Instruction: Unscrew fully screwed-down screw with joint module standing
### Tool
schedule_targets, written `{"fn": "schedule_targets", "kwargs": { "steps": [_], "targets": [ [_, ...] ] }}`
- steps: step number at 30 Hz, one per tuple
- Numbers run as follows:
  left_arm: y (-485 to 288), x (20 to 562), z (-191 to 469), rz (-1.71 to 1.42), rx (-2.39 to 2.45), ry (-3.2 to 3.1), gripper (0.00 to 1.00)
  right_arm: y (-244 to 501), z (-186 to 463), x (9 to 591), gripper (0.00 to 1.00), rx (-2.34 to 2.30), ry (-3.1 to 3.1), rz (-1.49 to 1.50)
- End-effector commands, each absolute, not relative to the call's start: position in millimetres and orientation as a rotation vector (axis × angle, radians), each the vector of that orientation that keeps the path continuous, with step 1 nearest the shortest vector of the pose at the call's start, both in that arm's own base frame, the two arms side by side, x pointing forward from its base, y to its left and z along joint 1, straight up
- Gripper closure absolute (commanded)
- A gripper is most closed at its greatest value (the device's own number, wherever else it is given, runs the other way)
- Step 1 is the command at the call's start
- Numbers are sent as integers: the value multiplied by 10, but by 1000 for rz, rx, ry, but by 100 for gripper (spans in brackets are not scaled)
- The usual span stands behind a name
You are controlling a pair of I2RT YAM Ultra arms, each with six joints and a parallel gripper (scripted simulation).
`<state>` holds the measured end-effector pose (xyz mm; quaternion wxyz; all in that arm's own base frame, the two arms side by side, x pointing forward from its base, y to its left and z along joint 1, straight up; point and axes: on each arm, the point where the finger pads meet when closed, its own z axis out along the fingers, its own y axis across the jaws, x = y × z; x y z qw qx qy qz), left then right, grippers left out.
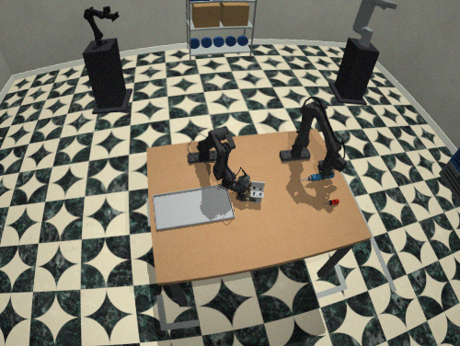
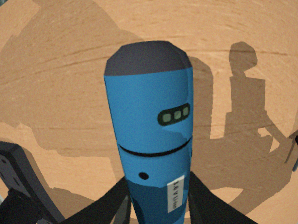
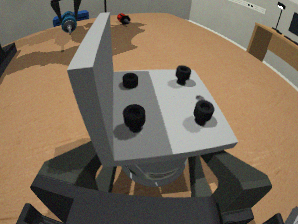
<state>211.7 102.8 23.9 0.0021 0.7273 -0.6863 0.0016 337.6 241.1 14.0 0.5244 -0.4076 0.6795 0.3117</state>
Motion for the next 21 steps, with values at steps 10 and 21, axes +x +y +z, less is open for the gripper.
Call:
{"fn": "schedule_targets", "kwargs": {
  "steps": [10,21],
  "targets": [
    [1044,2197,534,31,2309,-2178,58,2476,91,3401,41,-989,1628,758],
    [1040,2190,701,31,2309,-2178,58,2476,91,3401,41,-989,1628,758]
  ]
}}
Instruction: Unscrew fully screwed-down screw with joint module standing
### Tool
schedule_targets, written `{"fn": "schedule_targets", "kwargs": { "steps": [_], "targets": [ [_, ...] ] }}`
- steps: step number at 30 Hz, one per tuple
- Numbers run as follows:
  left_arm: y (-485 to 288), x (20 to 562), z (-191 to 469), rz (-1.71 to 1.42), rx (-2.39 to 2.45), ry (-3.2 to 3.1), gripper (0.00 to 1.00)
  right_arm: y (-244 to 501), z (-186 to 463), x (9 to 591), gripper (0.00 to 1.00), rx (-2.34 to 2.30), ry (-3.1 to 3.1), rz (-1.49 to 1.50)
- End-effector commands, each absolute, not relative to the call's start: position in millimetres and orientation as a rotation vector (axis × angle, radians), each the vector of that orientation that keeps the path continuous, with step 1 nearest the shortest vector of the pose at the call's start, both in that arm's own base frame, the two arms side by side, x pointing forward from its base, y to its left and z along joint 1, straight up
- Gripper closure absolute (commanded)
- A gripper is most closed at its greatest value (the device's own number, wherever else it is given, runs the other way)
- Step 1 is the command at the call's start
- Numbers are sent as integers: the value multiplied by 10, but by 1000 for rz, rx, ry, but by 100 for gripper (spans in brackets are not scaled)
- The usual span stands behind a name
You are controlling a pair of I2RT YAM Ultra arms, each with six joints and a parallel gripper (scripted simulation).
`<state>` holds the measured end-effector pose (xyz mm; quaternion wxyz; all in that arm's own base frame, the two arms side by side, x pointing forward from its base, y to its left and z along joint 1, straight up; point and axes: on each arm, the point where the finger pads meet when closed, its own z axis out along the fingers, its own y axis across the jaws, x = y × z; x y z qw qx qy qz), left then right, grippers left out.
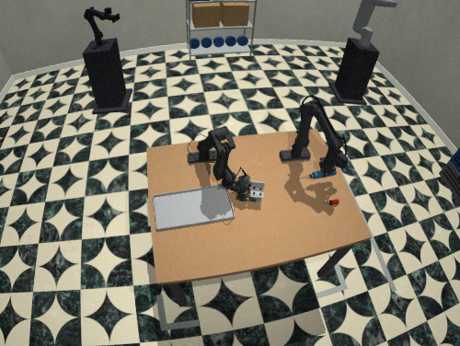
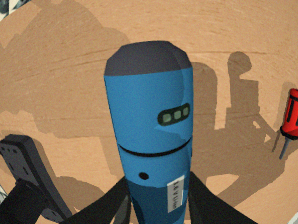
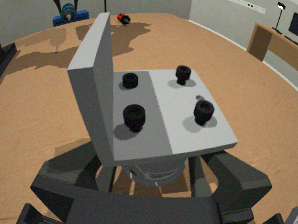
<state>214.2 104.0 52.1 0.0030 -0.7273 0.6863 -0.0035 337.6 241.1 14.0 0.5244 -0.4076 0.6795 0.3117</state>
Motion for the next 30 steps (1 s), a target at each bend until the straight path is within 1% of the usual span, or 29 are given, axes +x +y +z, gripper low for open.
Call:
{"fn": "schedule_targets", "kwargs": {
  "steps": [1,30],
  "targets": [
    [1040,2189,718,-30,-2262,2133,58,2476,91,3401,41,-989,1628,758],
    [1034,2176,1036,-30,-2262,2133,58,2476,91,3401,41,-989,1628,758]
  ]
}}
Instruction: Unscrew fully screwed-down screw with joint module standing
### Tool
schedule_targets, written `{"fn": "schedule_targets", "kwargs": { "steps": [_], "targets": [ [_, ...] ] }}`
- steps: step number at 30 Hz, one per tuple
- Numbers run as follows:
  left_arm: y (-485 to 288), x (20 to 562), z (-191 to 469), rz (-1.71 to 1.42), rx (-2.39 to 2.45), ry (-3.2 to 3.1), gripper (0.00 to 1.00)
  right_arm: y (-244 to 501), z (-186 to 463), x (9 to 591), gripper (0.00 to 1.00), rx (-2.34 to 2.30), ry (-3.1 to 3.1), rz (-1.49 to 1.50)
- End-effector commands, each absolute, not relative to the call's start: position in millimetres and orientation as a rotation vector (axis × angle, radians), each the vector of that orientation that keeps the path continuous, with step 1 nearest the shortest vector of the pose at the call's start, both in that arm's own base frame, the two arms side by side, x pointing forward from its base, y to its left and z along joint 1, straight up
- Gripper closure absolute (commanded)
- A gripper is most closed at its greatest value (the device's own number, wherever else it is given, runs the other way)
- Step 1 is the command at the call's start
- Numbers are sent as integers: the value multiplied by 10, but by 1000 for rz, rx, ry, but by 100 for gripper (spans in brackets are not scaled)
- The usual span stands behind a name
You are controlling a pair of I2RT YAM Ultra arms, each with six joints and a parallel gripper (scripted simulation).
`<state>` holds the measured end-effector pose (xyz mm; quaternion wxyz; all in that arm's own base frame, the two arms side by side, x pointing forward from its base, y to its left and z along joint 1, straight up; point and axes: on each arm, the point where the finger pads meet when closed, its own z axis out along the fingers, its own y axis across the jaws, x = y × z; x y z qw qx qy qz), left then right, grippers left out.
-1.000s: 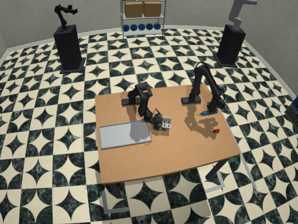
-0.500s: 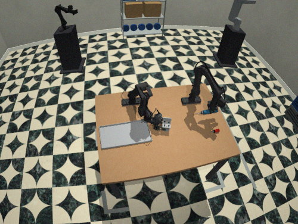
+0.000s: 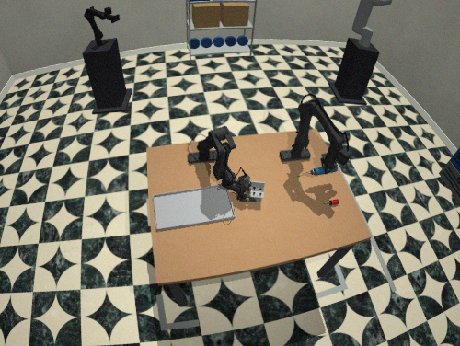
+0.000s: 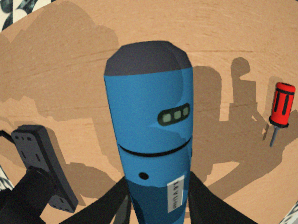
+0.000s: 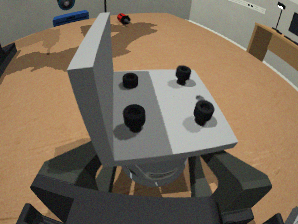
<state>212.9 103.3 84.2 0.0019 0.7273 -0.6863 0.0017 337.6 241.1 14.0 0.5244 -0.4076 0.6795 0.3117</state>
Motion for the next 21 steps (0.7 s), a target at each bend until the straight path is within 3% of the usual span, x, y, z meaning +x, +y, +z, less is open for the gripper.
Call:
{"fn": "schedule_targets", "kwargs": {
  "steps": [1,21],
  "targets": [
    [1033,2175,1053,31,2309,-2178,58,2476,91,3401,41,-989,1628,758],
    [1037,2153,1144,16,2288,-2197,58,2476,91,3401,41,-989,1628,758]
  ]
}}
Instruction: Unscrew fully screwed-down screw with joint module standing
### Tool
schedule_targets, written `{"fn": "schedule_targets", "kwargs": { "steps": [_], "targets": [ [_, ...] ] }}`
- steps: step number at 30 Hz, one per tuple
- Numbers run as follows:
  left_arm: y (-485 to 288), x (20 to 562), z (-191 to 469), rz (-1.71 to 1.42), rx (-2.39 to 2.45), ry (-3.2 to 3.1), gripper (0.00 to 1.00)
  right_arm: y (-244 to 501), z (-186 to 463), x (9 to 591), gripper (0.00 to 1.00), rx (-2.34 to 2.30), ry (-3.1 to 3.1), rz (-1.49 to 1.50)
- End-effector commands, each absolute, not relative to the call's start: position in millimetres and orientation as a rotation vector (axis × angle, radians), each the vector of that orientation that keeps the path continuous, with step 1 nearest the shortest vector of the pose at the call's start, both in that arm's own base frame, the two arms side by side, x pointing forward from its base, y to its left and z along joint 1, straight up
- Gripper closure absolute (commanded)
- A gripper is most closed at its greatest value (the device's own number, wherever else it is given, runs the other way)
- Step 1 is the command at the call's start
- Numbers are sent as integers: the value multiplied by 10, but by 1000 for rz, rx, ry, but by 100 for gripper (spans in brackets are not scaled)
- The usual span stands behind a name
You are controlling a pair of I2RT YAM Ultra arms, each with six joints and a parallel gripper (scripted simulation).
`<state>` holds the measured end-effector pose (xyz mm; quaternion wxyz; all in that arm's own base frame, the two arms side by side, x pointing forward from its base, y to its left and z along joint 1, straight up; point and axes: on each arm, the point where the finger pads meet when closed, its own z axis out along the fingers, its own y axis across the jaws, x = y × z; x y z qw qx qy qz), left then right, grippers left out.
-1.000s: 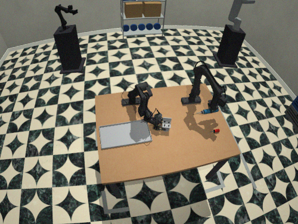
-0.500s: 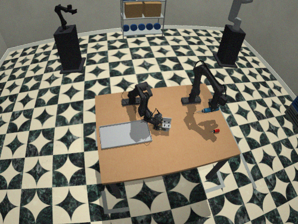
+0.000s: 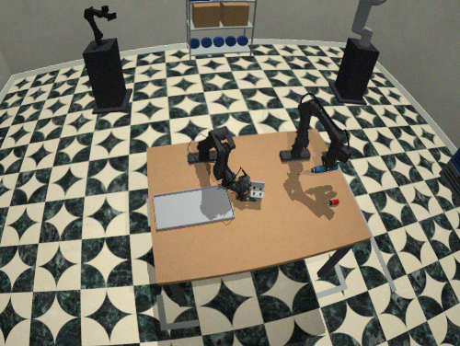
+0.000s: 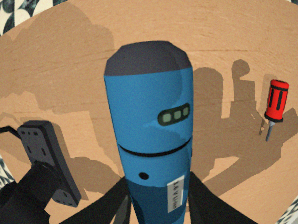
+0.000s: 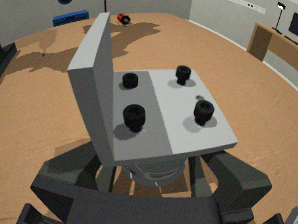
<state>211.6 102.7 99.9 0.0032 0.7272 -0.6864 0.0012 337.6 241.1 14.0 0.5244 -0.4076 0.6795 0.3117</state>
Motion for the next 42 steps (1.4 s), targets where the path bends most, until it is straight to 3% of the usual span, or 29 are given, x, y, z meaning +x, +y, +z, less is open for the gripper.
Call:
{"fn": "schedule_targets", "kwargs": {
  "steps": [1,42],
  "targets": [
    [1037,2152,1145,15,2287,-2198,58,2476,91,3401,41,-989,1628,758],
    [1058,2165,1167,8,2285,-2217,58,2476,91,3401,41,-989,1628,758]
  ]
}}
